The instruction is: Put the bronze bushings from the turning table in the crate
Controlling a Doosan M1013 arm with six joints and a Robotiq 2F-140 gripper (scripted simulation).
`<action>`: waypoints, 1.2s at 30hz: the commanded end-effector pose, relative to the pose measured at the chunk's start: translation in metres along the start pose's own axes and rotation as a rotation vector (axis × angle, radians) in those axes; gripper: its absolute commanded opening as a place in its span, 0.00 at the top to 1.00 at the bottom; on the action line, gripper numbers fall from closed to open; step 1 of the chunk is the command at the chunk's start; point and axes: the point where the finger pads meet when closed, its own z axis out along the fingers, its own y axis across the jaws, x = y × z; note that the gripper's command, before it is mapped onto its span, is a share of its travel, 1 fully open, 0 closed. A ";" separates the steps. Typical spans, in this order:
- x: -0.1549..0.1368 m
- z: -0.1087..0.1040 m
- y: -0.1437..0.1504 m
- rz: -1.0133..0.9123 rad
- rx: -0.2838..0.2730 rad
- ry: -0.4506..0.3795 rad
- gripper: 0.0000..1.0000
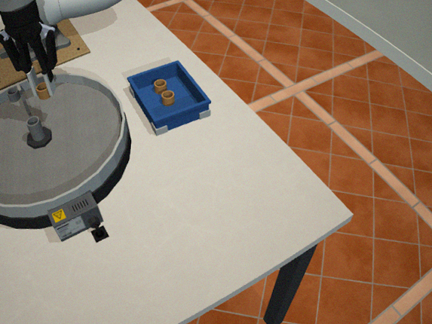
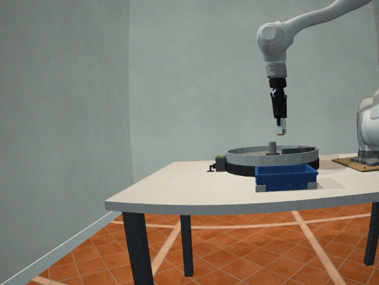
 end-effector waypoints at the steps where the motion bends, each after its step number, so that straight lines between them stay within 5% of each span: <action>1: 0.006 0.000 0.025 0.001 0.004 -0.001 1.00; 14: 0.046 0.001 0.167 0.001 0.004 -0.001 1.00; 28: 0.073 0.001 0.265 0.001 0.004 -0.001 1.00; 36: 0.079 0.002 0.285 0.001 0.004 -0.001 1.00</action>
